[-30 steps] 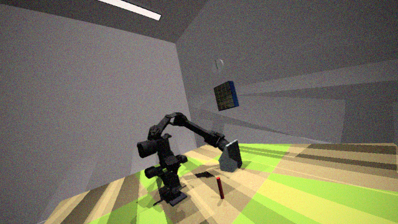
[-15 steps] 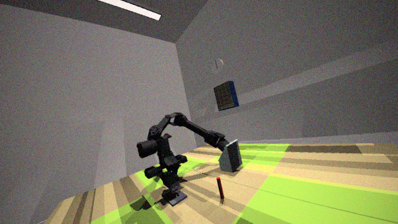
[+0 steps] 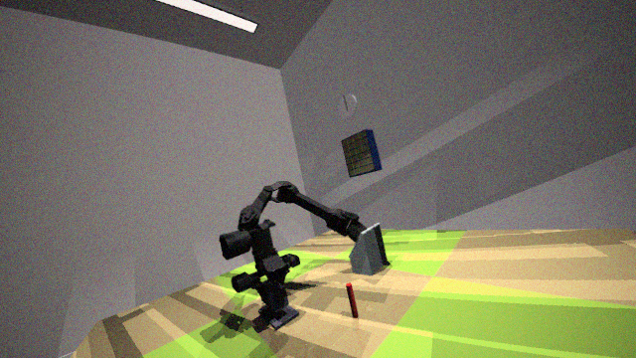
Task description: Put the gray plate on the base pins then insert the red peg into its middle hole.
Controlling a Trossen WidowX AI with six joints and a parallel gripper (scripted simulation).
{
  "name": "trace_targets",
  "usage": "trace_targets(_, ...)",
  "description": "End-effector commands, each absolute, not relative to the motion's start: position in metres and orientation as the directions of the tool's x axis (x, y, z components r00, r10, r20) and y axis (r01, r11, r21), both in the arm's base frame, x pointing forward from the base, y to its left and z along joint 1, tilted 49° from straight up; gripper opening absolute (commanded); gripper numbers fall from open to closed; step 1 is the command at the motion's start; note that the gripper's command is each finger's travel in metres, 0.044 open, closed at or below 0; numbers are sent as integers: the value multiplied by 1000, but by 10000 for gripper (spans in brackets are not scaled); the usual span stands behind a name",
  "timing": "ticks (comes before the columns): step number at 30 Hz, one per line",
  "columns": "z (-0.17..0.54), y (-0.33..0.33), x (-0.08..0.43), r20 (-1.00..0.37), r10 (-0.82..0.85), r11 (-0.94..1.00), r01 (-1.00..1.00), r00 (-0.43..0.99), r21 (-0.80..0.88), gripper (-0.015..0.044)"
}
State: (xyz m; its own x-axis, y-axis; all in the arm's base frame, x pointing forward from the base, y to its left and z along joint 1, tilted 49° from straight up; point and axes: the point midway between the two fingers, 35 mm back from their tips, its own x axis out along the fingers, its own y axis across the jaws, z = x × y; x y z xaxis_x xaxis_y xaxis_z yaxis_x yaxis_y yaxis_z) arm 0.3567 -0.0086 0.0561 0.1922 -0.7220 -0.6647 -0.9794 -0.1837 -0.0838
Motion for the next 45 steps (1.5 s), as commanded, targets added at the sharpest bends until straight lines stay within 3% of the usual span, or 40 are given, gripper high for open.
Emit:
trace_targets(1,52,-14,357,-661,-726,-187,-979,190,-76,0)
trace_targets(18,46,-22,360,-664,-723,-182,-980,191,-84,0)
trace_targets(35,46,-22,360,-664,-723,-182,-980,191,-84,440)
trace_targets(40,52,-13,360,-666,-721,-183,-980,192,-84,440)
trace_targets(45,104,48,346,-668,-720,-186,-980,189,-76,440)
